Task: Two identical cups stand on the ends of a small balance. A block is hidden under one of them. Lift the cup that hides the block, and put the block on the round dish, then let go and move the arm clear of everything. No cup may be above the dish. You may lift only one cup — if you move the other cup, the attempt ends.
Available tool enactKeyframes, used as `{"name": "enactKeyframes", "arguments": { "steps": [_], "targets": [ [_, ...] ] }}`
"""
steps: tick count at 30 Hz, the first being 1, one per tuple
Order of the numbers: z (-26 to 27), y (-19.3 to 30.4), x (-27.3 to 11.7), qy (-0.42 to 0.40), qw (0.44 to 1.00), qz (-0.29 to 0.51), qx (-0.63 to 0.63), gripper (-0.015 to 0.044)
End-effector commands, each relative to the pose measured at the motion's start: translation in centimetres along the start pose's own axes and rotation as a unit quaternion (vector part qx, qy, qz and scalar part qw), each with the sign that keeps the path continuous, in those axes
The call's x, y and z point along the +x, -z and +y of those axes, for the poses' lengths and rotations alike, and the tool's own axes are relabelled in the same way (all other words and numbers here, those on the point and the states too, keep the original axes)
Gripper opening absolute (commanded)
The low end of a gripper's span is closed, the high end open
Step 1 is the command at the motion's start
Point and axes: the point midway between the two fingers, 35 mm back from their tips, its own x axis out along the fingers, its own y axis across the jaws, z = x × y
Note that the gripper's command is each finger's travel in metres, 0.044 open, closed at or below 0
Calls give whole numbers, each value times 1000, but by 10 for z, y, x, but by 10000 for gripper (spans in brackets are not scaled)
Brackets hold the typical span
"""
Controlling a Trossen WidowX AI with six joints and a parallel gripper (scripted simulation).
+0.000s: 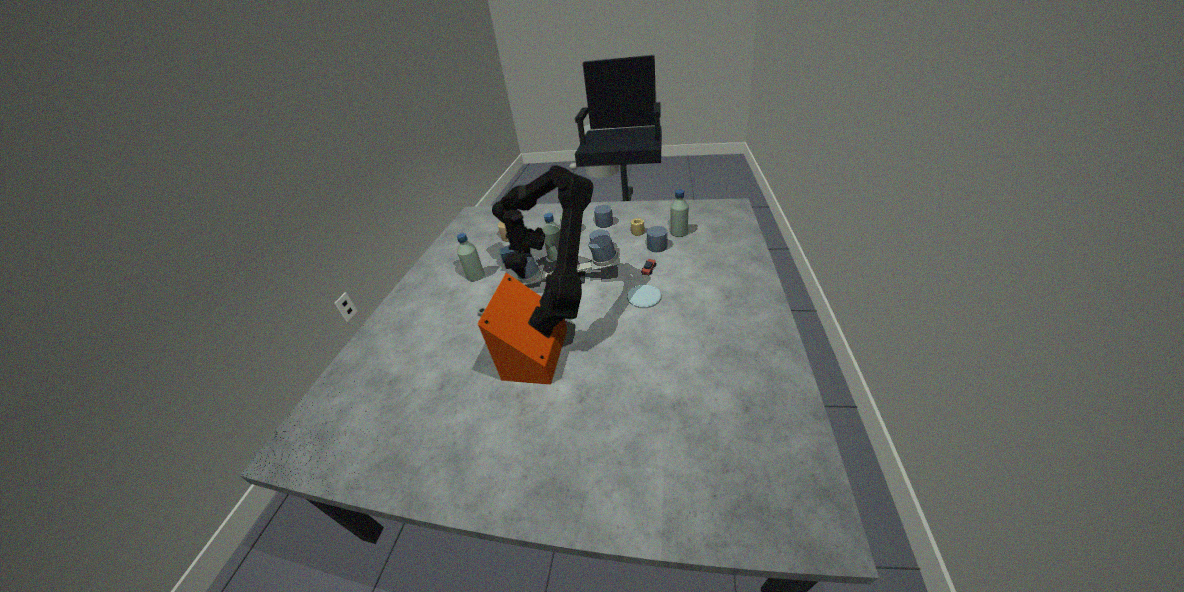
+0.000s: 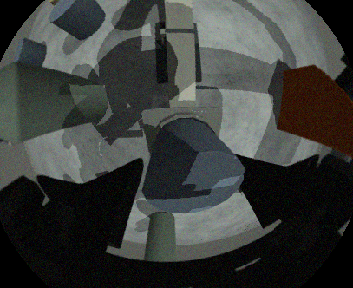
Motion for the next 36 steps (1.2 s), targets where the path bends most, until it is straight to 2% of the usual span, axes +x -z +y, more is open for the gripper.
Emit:
{"name": "enactKeyframes", "arguments": {
  "steps": [1,4,12,24,36],
  "targets": [
    [-1,-1,5,1,1000,-3,-4,440],
    [-1,-1,5,1,1000,-3,-4,361],
    [-1,-1,5,1,1000,-3,-4,308],
    [1,0,-5,0,1000,-3,-4,0],
    [3,1,-20,0,1000,-2,-4,0]
  ]
}}
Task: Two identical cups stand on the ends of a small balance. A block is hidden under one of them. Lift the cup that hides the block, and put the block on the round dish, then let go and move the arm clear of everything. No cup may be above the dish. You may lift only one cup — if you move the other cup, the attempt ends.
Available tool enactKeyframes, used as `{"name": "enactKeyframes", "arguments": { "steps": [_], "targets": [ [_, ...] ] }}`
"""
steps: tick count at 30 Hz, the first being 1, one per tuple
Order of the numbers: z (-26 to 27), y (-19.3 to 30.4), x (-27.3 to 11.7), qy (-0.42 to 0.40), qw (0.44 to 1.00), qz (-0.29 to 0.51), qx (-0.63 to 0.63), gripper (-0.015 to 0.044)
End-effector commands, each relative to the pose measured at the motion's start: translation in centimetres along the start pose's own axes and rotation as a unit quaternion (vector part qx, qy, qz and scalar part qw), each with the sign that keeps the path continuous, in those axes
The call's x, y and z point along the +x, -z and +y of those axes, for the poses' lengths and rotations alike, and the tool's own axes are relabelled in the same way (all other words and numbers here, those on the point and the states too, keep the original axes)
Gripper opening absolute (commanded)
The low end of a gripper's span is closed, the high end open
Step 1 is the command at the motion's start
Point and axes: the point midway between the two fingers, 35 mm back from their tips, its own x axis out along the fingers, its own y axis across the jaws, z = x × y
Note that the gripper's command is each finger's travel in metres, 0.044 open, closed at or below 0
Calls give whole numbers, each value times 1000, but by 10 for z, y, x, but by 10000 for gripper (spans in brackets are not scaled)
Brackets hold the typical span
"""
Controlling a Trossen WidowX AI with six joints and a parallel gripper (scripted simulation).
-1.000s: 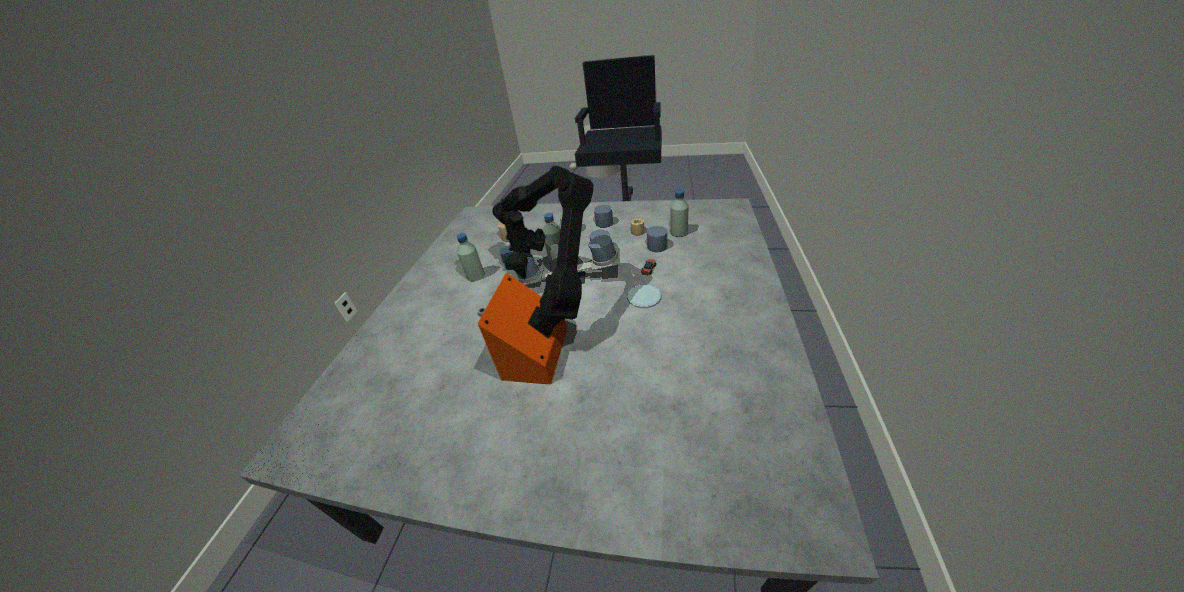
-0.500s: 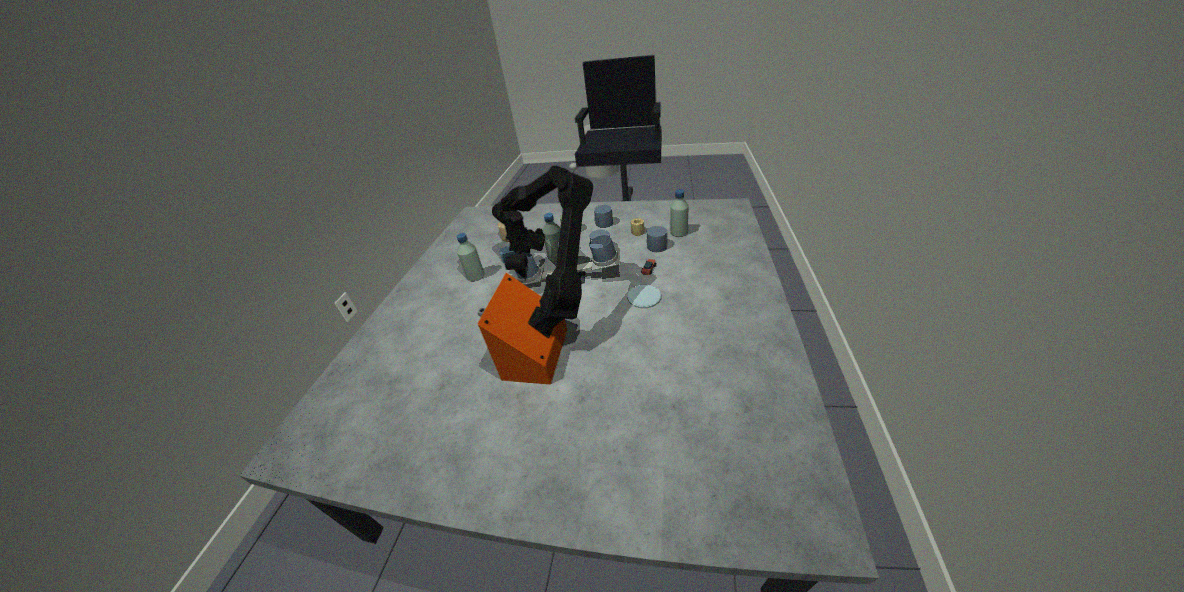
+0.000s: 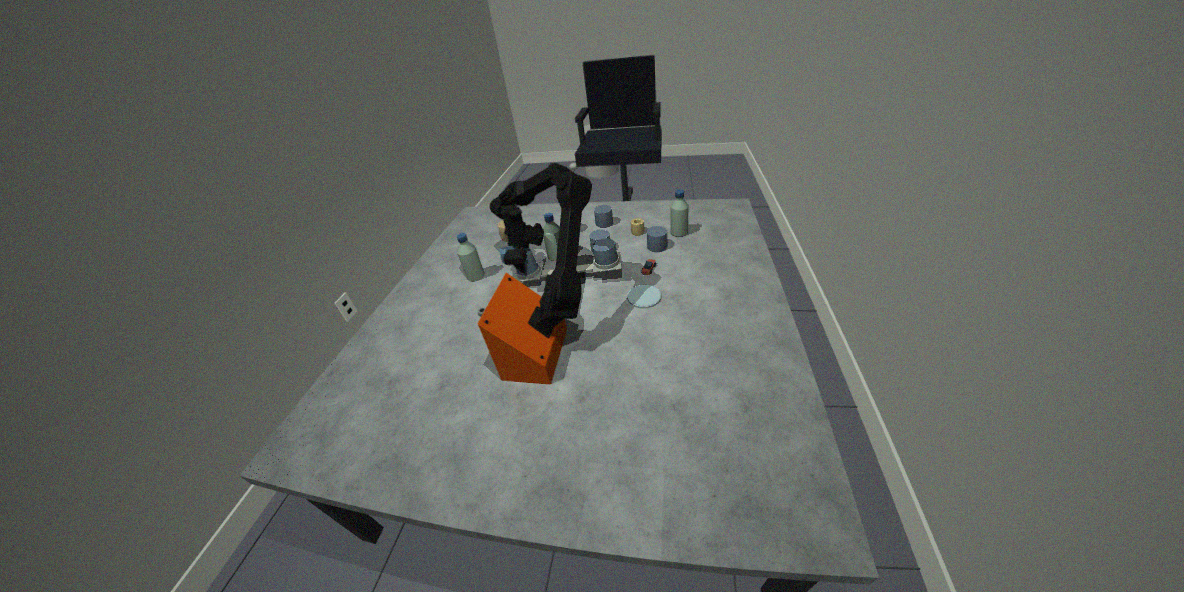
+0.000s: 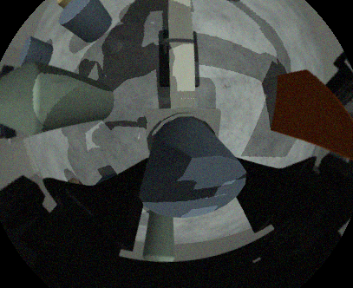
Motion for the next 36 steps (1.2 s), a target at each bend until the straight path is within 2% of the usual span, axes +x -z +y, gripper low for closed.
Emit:
{"name": "enactKeyframes", "arguments": {
  "steps": [1,36],
  "targets": [
    [2,2,-6,-2,1000,4,5,0],
    [5,3,-51,-2,1000,6,4,0]
  ]
}}
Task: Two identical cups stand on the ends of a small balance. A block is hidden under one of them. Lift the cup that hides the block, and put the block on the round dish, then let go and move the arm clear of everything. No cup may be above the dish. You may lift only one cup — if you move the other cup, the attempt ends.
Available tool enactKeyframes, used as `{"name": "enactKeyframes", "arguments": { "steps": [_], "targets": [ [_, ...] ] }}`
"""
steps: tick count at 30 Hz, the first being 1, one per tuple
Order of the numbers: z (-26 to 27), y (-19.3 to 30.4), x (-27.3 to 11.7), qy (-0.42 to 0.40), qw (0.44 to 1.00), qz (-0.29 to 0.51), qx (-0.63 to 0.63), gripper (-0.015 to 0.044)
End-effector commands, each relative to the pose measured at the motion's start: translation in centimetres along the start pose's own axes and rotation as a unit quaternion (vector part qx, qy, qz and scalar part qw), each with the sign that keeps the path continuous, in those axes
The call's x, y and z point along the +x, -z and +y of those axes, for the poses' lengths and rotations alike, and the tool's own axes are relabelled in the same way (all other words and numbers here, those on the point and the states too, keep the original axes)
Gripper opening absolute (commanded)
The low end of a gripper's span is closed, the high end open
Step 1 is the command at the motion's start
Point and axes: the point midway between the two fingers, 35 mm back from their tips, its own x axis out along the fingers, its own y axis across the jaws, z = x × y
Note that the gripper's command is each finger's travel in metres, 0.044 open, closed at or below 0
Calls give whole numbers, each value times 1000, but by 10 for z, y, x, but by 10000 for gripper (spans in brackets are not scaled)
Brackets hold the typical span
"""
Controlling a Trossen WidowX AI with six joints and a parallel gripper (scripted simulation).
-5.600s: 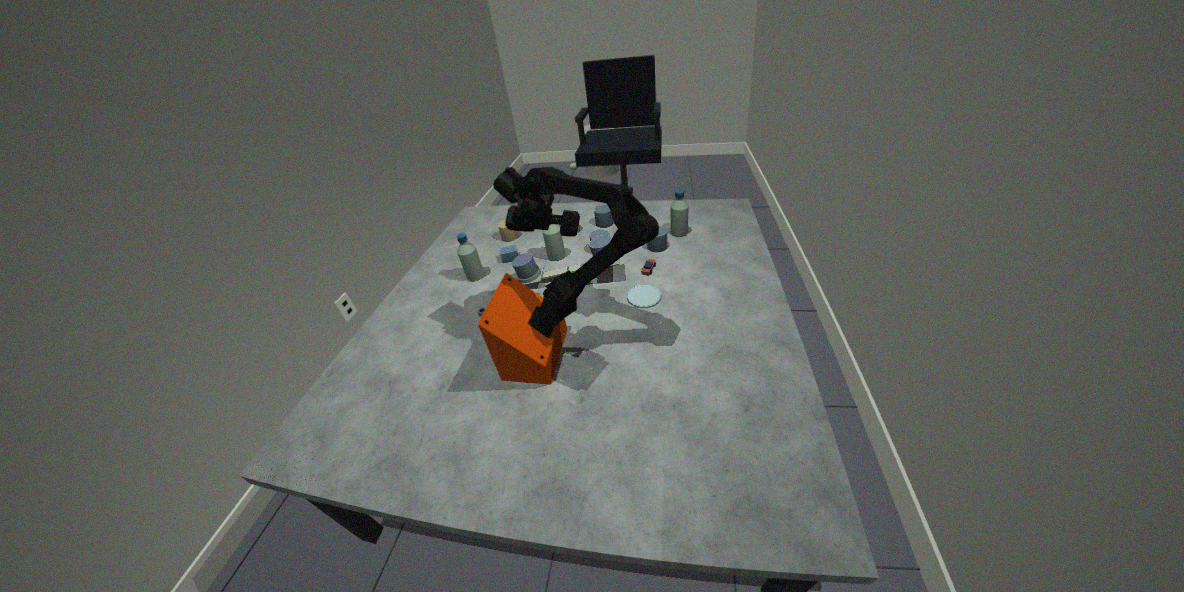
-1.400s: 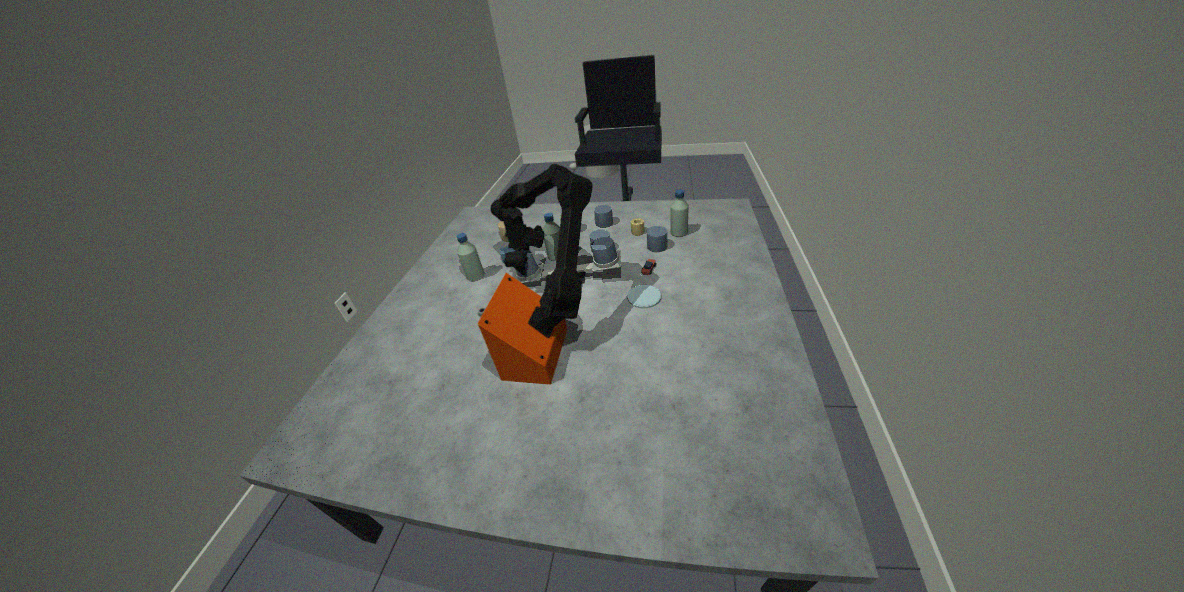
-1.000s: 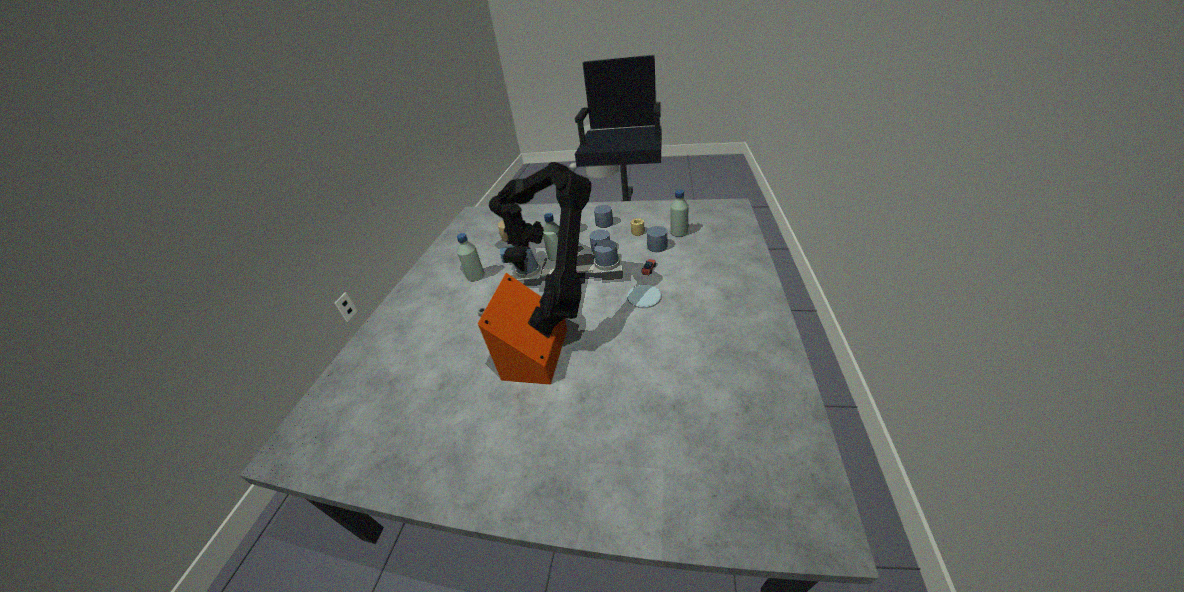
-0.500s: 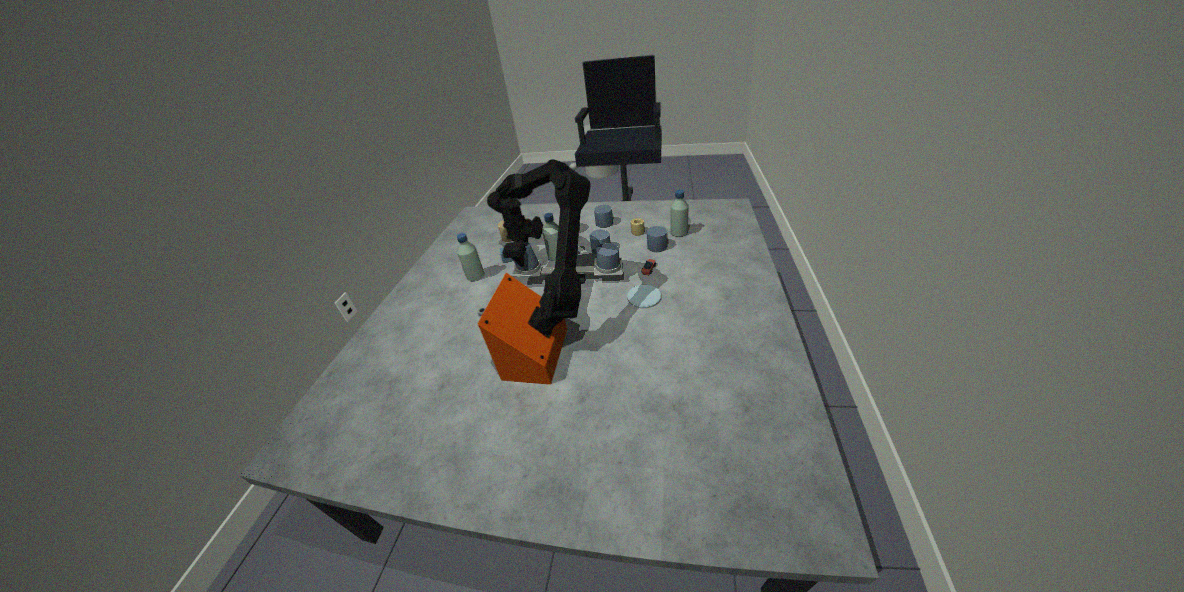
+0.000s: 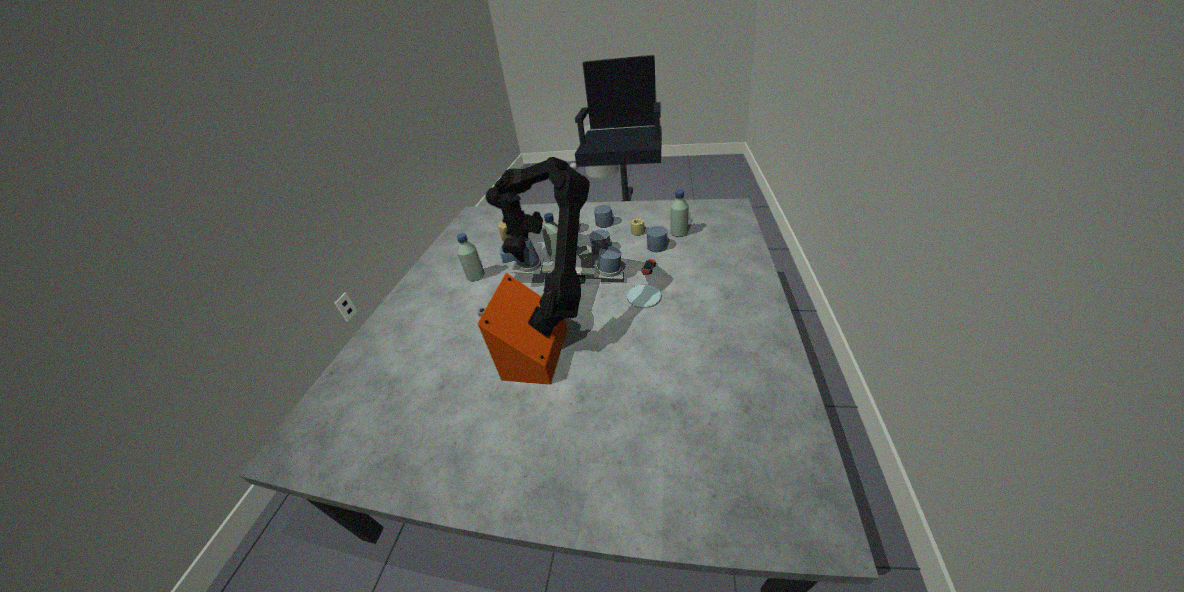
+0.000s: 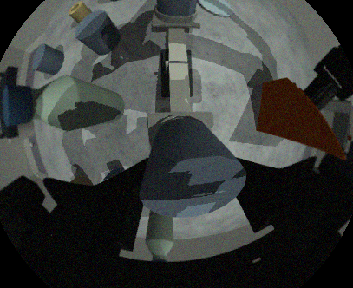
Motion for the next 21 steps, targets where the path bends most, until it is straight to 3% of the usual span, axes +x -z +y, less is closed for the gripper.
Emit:
{"name": "enactKeyframes", "arguments": {
  "steps": [1,21],
  "targets": [
    [3,9,-12,-10,1000,17,6,0],
    [1,7,-38,-10,1000,17,6,0]
  ]
}}
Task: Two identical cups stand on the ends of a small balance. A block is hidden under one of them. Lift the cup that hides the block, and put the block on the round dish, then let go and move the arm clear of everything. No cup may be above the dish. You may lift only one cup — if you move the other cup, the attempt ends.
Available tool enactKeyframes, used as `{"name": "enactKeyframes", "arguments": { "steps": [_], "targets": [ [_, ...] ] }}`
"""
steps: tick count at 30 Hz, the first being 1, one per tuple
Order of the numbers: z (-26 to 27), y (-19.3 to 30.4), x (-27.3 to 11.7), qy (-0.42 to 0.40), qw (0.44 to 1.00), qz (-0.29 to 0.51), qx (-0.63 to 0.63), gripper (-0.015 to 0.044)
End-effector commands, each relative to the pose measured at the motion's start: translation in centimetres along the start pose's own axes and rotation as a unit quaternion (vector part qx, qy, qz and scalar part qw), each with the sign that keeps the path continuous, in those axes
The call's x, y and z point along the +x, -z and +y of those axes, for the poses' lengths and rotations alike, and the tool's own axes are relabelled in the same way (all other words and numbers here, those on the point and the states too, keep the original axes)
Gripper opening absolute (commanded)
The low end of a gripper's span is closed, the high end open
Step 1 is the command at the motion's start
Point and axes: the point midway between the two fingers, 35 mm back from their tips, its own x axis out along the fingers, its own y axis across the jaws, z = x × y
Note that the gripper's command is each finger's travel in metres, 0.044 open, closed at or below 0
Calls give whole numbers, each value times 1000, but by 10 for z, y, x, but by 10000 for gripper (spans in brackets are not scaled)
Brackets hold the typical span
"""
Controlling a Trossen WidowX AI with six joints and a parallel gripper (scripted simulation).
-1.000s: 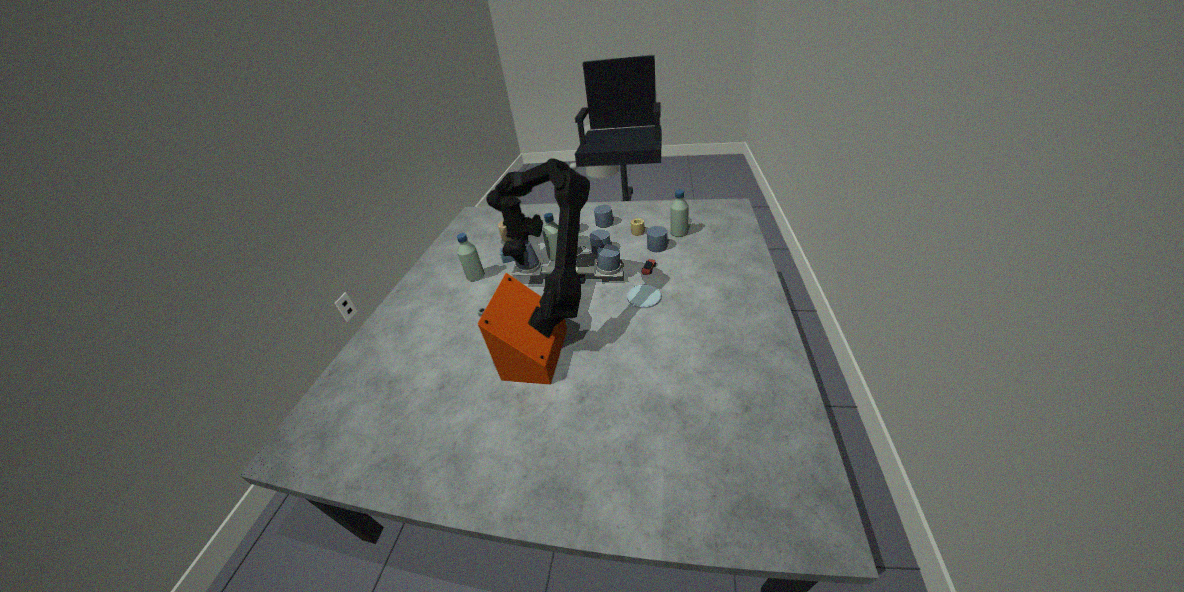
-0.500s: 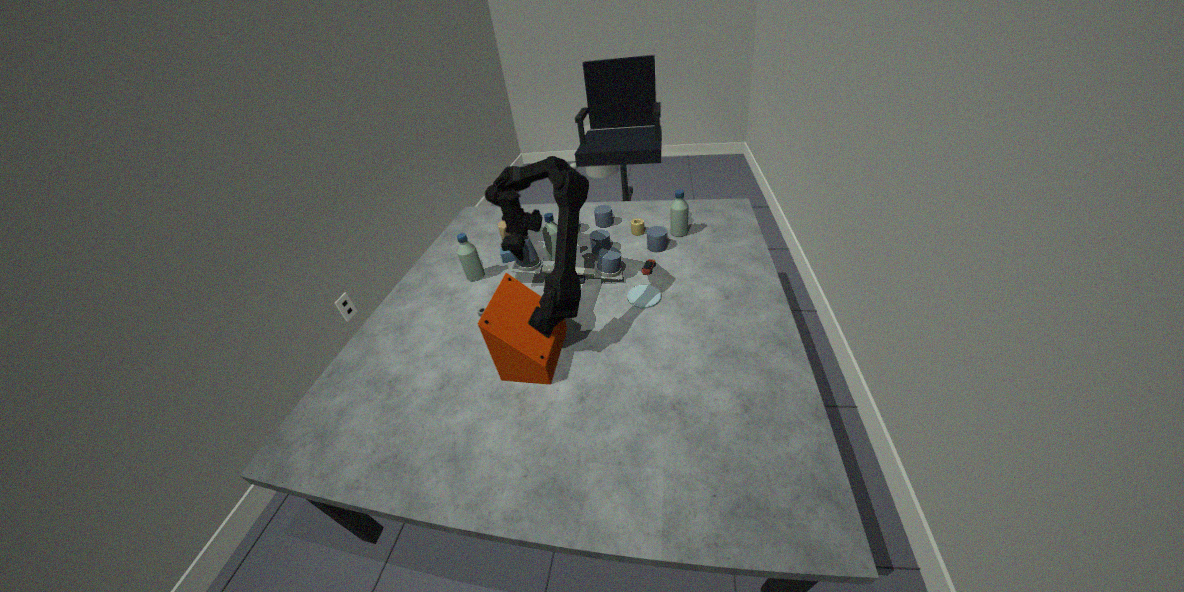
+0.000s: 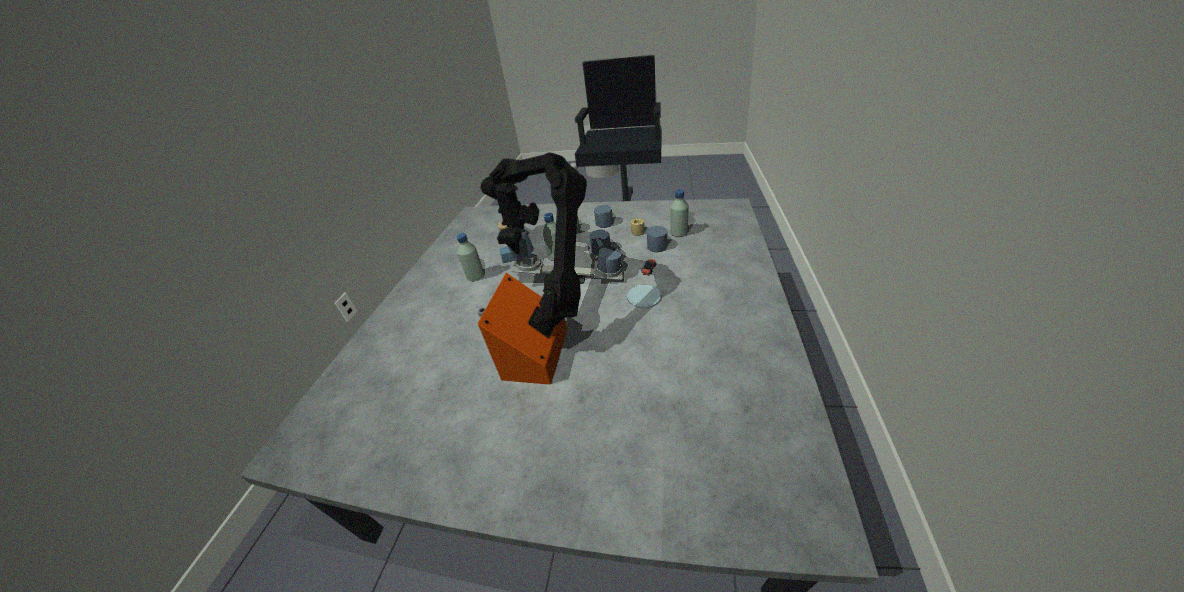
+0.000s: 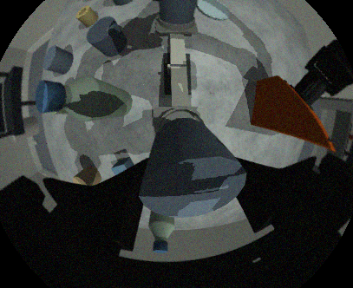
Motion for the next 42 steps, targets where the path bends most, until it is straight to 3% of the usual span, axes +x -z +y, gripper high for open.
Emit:
{"name": "enactKeyframes", "arguments": {
  "steps": [1,26,42],
  "targets": [
    [1,1,-7,-1,1000,4,4,0],
    [-4,-1,-38,-1,1000,3,4,0],
    [-4,-2,-33,1,1000,-1,0,0]
  ]
}}
